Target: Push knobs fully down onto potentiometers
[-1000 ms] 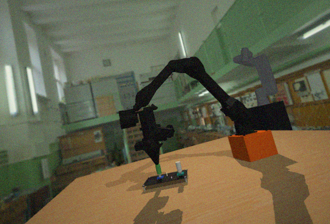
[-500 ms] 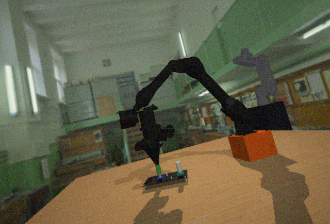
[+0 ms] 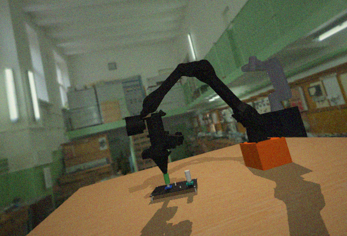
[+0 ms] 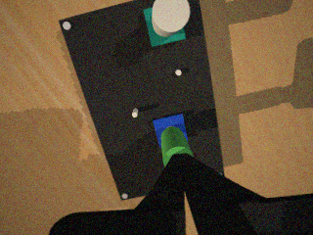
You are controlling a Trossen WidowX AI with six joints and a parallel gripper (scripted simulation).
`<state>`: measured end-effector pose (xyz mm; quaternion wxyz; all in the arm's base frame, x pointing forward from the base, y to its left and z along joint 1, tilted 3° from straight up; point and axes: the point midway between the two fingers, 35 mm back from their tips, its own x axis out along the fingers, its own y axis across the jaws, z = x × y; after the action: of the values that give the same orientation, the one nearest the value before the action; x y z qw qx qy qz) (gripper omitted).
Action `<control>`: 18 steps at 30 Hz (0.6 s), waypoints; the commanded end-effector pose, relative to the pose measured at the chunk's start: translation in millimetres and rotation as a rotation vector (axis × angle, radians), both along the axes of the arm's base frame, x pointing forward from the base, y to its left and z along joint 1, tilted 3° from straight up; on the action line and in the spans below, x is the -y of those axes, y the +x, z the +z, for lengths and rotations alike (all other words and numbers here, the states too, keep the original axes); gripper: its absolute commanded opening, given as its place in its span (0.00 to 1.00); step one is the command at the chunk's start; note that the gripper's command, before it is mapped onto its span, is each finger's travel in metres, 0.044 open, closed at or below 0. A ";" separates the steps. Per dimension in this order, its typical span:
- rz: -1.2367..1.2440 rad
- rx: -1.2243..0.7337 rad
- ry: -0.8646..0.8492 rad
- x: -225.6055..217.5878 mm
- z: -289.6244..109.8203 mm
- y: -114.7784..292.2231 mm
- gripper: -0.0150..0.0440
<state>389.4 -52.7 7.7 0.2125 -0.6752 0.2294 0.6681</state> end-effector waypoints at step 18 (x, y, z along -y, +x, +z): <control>0.004 -0.007 -0.003 0.8 -8.8 0.0 0.25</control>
<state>389.3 -52.7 6.2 0.2126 -0.6757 0.2293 0.6676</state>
